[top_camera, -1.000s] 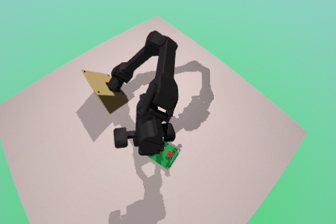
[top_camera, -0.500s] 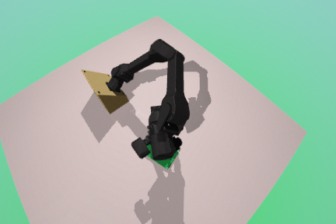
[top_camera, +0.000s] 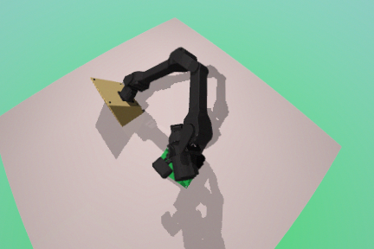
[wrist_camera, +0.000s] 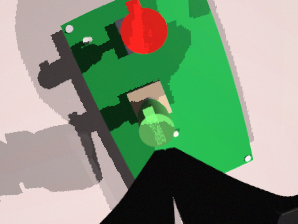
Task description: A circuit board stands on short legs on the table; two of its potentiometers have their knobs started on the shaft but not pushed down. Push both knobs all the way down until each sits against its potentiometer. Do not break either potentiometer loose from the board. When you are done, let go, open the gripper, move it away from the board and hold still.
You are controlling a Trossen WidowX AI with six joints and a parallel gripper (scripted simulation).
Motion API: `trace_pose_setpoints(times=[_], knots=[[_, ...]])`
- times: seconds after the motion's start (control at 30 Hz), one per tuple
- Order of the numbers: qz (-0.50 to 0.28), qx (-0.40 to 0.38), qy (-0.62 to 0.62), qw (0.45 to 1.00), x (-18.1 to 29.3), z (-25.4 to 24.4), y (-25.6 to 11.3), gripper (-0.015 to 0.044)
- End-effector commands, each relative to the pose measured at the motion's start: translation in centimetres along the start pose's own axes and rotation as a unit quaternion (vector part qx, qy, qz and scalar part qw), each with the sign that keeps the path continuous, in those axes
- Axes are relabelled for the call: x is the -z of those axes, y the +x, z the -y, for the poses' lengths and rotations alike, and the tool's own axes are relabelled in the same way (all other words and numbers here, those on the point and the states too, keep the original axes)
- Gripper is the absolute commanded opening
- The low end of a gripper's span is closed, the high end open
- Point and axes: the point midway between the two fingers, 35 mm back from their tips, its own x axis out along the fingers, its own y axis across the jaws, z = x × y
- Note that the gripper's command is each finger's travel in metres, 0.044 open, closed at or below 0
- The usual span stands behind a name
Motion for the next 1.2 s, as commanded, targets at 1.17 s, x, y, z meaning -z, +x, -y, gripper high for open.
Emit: trace_pose_setpoints(times=[1.17], knots=[[0.003,-0.002,0.000,1.000,-0.1,-0.1,2.5,0.0000]])
